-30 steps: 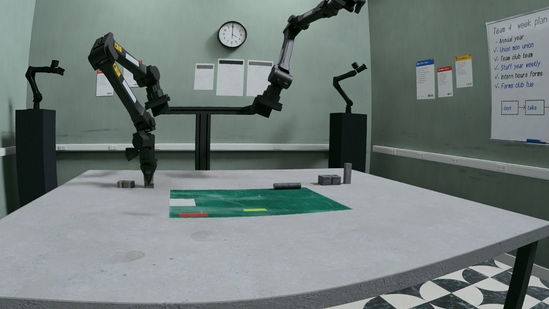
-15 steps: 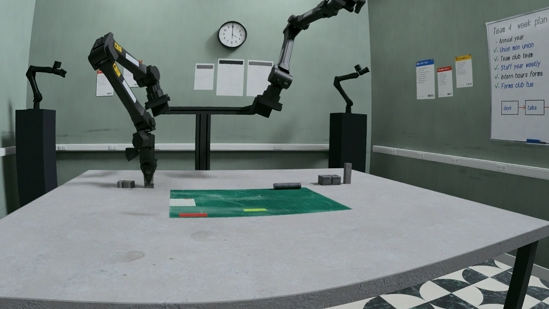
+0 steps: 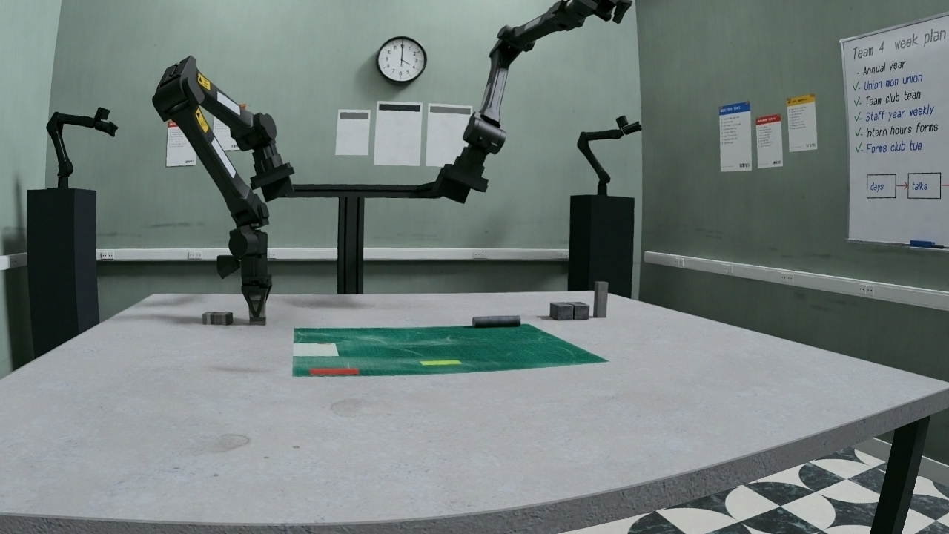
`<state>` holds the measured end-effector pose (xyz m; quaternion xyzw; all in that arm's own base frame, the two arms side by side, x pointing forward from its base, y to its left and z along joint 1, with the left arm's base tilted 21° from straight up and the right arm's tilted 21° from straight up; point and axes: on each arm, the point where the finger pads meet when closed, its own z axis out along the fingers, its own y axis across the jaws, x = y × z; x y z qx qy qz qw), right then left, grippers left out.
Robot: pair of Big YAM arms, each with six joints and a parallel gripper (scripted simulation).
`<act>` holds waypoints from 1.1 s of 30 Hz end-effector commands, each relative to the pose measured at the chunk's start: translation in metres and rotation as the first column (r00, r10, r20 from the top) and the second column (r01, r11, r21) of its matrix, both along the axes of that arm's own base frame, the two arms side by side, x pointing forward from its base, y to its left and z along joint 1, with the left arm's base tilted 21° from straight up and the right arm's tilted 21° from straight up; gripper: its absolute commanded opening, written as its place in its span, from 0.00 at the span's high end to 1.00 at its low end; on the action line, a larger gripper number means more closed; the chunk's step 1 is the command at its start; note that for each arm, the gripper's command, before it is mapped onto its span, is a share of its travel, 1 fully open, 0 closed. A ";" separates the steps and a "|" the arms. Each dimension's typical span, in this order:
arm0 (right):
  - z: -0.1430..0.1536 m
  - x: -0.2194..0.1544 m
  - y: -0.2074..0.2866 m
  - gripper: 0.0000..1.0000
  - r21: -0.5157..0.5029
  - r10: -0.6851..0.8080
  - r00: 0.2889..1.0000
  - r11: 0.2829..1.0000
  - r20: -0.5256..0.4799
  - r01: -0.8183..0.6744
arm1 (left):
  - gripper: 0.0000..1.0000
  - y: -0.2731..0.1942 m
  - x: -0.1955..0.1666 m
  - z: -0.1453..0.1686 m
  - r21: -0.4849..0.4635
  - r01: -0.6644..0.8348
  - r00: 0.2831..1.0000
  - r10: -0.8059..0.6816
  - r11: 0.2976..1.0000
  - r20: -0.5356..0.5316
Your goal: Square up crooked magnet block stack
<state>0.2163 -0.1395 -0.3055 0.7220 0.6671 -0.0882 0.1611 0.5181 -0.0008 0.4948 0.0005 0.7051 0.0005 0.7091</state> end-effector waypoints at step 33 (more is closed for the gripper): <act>0.014 0.000 0.000 0.40 -0.004 0.004 1.000 1.000 0.007 -0.004 | 0.00 -0.009 -0.003 0.024 0.012 0.015 0.998 -0.016 1.000 0.055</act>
